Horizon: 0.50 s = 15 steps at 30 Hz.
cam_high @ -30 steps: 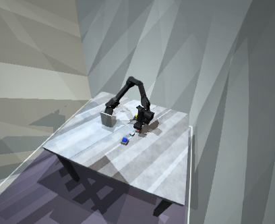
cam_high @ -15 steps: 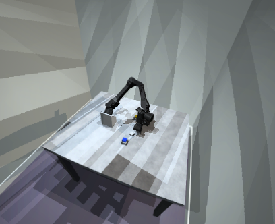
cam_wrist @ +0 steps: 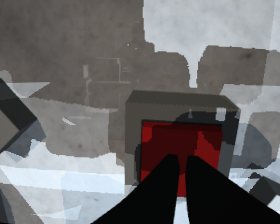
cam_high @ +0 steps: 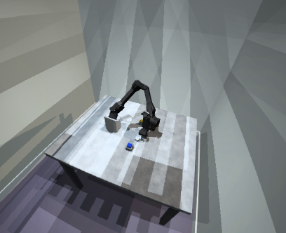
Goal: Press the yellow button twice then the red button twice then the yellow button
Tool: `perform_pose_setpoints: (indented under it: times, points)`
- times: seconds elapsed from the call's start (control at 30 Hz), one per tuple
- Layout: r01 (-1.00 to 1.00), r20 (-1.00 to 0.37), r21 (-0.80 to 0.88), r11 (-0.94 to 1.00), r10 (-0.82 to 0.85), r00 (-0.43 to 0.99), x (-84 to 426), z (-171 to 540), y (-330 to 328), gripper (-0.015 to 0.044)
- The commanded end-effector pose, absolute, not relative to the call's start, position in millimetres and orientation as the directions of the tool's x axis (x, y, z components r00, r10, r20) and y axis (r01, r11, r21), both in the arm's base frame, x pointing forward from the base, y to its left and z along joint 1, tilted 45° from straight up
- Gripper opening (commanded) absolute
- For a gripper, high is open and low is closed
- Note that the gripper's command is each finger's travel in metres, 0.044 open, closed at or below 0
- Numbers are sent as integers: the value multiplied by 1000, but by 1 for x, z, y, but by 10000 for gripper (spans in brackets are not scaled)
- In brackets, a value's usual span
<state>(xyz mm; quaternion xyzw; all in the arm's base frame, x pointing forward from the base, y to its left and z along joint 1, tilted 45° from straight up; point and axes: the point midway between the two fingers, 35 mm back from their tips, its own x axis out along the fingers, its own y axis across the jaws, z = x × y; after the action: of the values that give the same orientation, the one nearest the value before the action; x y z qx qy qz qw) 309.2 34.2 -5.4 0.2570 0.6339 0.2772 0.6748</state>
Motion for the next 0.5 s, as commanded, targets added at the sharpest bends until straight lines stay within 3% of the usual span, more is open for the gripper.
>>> perform_pose_setpoints:
  times: [0.0,0.47]
  points:
    - [-47,-712,699,714,701,44,309,10,19,20]
    - [-45,-713,698,714,700,42,305,63,-30,20]
